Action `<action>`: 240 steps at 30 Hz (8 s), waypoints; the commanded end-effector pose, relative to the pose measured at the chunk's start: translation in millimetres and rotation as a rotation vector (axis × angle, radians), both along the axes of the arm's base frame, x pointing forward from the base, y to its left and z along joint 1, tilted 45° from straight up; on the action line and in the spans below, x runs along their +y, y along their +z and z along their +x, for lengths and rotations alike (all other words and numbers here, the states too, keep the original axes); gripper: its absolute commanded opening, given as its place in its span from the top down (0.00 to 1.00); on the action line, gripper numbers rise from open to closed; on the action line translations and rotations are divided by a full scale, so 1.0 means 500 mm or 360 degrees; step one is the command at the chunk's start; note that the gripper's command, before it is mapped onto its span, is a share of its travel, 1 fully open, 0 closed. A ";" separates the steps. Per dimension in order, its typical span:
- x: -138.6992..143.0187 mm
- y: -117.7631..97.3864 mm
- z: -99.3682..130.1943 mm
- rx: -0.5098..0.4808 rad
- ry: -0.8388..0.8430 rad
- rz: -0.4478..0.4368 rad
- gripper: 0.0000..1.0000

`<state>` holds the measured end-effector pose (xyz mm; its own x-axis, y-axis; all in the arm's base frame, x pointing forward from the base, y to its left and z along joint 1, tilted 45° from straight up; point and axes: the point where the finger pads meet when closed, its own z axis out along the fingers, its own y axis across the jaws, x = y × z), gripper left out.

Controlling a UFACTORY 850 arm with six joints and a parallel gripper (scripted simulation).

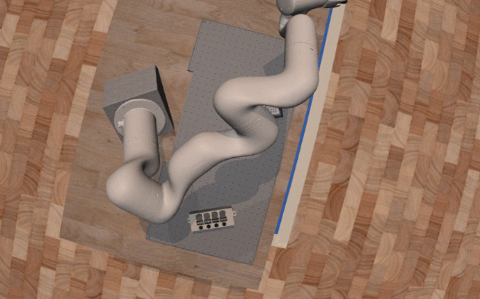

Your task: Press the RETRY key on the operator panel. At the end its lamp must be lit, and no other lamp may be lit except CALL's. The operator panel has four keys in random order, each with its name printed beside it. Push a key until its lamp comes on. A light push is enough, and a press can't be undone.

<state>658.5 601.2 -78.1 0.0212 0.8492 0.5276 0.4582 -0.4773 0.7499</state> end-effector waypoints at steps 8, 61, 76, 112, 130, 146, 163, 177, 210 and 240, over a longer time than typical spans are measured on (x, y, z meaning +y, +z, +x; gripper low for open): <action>-0.049 0.073 0.048 0.0013 -0.0122 0.0048 1.00; -0.338 0.376 0.196 0.0062 -0.0663 0.0261 1.00; -0.437 0.459 0.212 0.0073 -0.0832 0.0335 1.00; -0.676 0.633 0.201 0.0085 -0.1141 0.0482 1.00; -0.801 0.712 0.168 0.0088 -0.1328 0.0577 1.00; -0.907 0.772 0.126 0.0088 -0.1443 0.0639 1.00; -1.022 0.830 0.062 0.0082 -0.1670 0.0768 1.00; -1.125 0.876 -0.011 0.0077 -0.1781 0.0836 1.00; -1.316 0.936 -0.205 0.0050 -0.2106 0.1048 1.00; -1.445 0.942 -0.412 0.0005 -0.2415 0.1278 1.00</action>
<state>466.8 -114.1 392.2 0.4996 -0.3833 0.7768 -0.7207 -0.6815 0.1273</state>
